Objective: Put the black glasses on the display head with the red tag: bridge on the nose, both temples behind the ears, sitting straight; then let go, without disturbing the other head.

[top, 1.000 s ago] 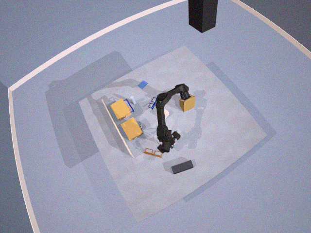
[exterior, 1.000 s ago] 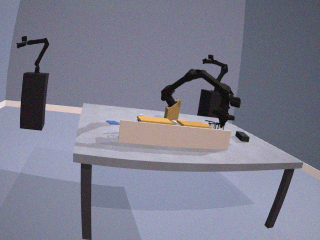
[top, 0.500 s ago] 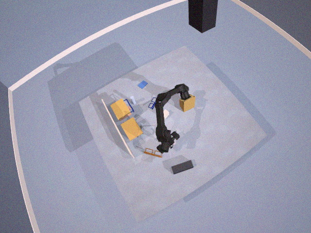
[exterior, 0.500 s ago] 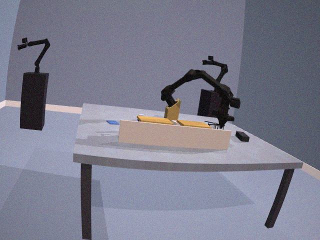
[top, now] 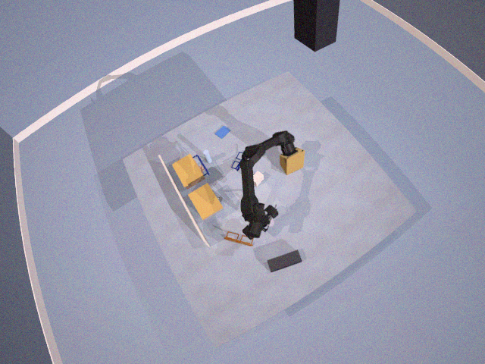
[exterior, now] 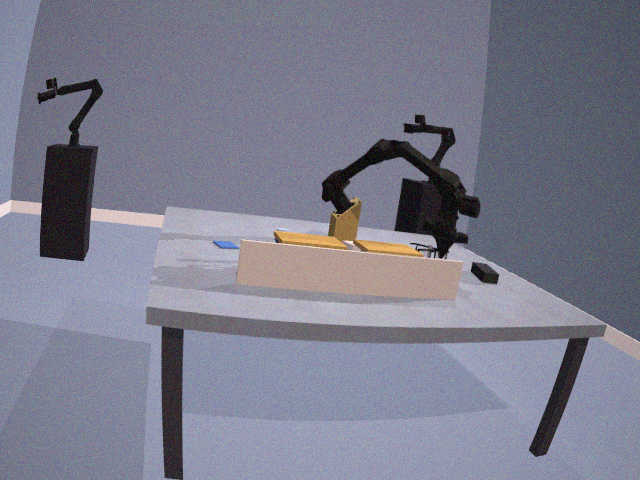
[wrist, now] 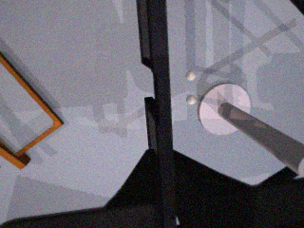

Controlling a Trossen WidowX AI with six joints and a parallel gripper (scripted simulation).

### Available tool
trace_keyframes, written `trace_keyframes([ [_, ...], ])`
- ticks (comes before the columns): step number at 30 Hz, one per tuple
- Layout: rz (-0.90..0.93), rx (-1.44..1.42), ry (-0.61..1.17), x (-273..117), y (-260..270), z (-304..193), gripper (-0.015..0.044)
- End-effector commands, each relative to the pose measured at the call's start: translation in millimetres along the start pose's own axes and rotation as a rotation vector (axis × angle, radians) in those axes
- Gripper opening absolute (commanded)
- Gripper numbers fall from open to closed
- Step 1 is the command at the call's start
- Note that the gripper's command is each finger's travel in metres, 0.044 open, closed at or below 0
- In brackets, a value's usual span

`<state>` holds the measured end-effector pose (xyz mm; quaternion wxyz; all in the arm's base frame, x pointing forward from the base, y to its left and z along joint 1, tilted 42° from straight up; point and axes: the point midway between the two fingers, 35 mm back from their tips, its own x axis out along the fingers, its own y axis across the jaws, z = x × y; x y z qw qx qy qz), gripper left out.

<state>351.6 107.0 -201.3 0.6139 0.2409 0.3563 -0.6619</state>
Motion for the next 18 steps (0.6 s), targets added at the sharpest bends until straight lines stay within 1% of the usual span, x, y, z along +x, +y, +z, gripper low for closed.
trace_keyframes([
  [1, 0.01, -0.001, -0.002, -3.5, 5.1, 6.8, 0.0],
  [18, 0.01, 0.0, -0.003, -3.3, 10.3, 21.4, 0.0],
])
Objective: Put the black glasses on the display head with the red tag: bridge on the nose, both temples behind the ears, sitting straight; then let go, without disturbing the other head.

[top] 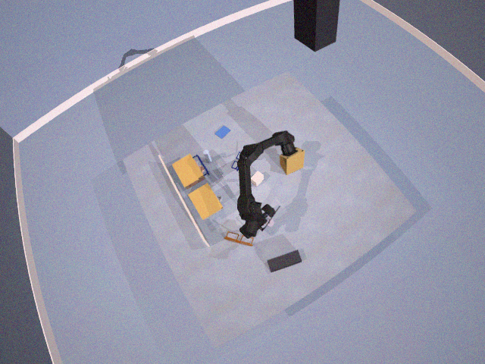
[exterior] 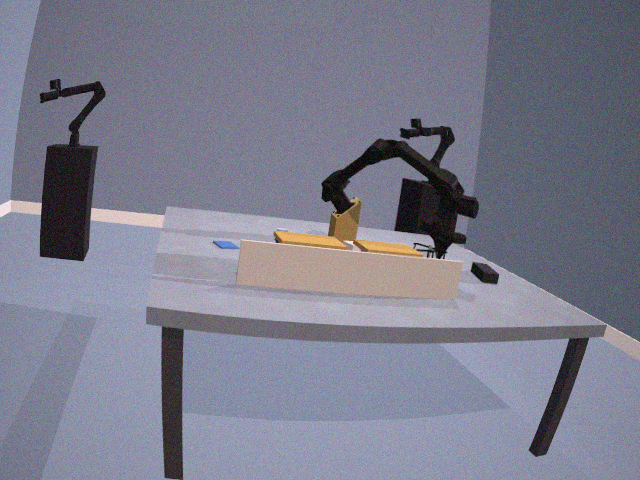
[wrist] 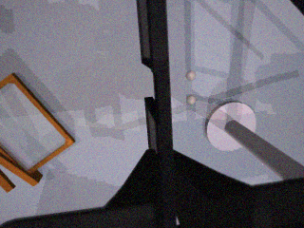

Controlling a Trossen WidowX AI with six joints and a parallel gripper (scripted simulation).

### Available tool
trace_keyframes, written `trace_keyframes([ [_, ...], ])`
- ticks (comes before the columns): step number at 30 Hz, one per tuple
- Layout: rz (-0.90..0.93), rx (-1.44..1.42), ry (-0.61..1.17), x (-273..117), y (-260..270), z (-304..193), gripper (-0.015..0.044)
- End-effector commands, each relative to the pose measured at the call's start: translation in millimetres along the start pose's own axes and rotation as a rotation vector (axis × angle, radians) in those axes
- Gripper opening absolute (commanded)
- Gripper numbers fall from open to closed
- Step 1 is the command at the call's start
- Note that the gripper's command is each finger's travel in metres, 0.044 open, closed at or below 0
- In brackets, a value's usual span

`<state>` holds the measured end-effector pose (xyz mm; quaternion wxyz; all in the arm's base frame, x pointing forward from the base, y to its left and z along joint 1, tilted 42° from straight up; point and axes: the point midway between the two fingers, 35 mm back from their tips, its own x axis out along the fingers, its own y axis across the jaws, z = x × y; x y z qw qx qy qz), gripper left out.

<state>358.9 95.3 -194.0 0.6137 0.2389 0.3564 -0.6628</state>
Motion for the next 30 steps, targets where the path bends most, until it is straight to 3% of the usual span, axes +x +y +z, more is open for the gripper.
trace_keyframes([
  [1, 0.013, 0.001, 0.0, -4.3, 4.7, 7.9, 0.0],
  [30, 0.013, 0.001, -0.001, -4.2, 5.8, 13.7, 0.0],
])
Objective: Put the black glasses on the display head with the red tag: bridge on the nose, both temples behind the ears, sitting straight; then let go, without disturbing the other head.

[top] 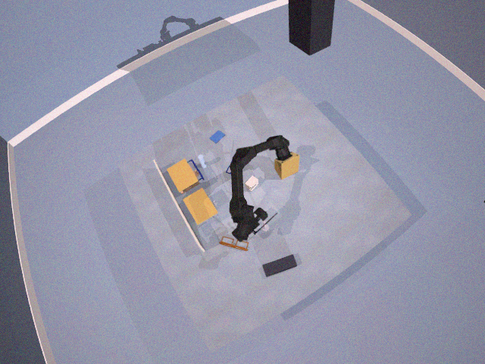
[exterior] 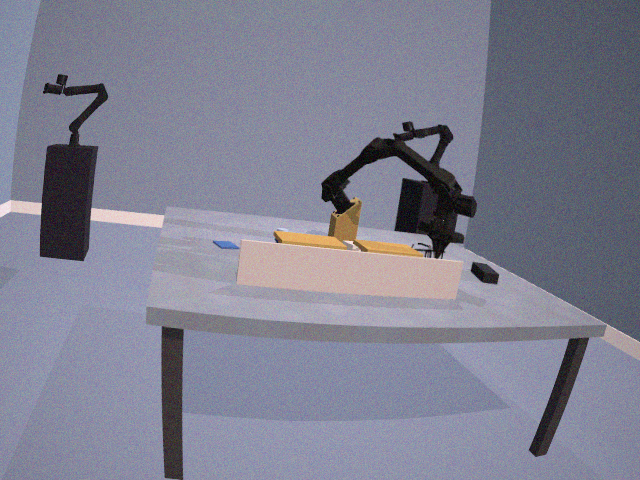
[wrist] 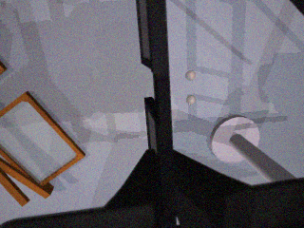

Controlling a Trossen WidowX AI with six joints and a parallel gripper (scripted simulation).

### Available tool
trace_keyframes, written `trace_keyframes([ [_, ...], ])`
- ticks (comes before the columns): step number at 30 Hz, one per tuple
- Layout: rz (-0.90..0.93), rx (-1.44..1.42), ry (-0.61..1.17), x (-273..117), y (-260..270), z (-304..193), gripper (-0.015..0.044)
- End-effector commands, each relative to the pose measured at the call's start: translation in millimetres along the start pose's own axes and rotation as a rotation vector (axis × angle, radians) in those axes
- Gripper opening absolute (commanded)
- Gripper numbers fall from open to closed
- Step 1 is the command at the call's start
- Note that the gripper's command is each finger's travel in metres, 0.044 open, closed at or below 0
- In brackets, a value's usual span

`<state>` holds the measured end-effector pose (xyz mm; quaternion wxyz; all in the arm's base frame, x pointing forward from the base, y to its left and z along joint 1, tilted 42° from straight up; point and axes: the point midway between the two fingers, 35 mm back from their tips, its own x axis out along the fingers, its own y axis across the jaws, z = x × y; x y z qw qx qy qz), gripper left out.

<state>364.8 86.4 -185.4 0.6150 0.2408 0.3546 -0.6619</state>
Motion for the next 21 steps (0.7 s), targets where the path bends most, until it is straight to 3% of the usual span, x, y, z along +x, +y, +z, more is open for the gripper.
trace_keyframes([
  [1, 0.007, -0.002, 0.0, -2.7, 1.6, 0.7, 0.0],
  [21, 0.008, -0.002, 0.0, -3.8, 1.7, -8.5, 0.0],
])
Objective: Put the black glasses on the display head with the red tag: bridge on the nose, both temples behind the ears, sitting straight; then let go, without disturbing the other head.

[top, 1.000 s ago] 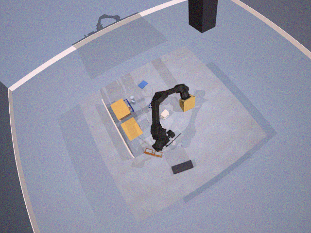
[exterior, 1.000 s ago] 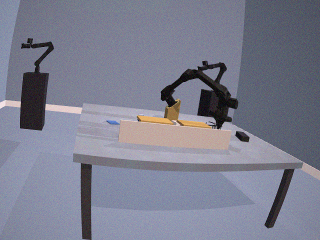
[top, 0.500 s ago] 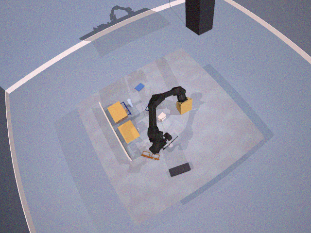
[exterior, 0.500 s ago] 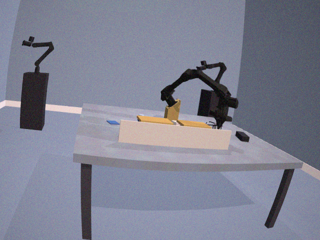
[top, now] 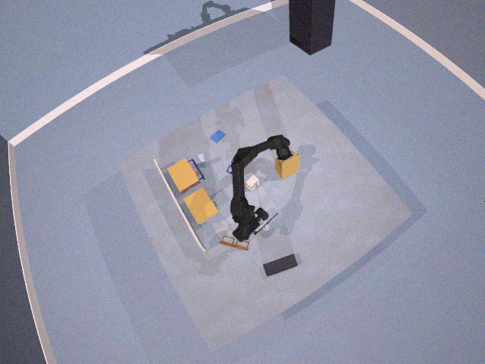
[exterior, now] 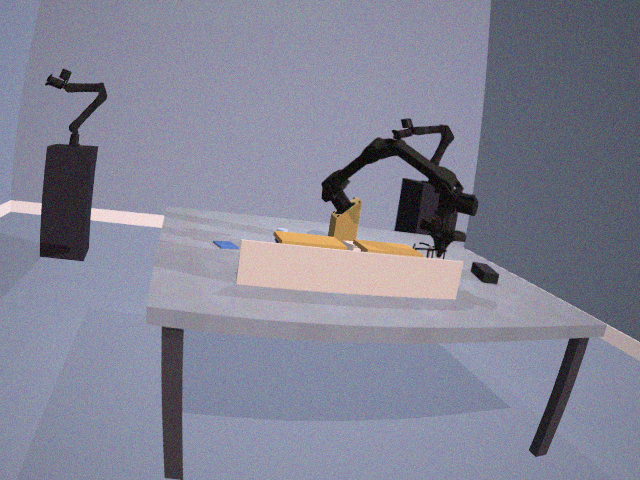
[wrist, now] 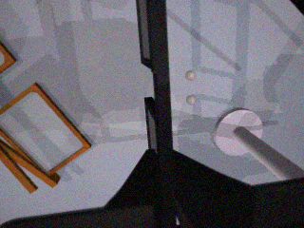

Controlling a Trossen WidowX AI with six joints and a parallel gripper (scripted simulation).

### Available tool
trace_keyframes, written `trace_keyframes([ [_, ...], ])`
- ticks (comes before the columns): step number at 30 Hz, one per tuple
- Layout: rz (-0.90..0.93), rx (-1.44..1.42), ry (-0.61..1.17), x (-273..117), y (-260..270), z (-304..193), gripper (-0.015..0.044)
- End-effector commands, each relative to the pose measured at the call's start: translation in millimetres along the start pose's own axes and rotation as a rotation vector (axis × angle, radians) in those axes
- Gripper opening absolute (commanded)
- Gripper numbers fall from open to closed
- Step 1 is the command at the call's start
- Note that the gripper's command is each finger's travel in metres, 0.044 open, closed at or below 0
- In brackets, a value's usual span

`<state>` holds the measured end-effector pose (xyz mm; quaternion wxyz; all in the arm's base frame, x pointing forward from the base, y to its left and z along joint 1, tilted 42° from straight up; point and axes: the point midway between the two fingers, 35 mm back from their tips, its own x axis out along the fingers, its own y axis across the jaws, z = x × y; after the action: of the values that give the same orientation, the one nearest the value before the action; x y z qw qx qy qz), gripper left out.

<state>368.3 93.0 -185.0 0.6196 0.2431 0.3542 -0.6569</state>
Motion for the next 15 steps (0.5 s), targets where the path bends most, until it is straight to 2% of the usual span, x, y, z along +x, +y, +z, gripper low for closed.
trace_keyframes([
  [1, -0.006, 0.0, -0.001, -0.9, -1.5, -4.3, 0.0],
  [11, -0.006, 0.0, 0.002, -54.2, -1.3, -7.6, 0.0],
  [15, -0.007, 0.0, 0.002, -58.4, -1.6, -7.7, 0.0],
])
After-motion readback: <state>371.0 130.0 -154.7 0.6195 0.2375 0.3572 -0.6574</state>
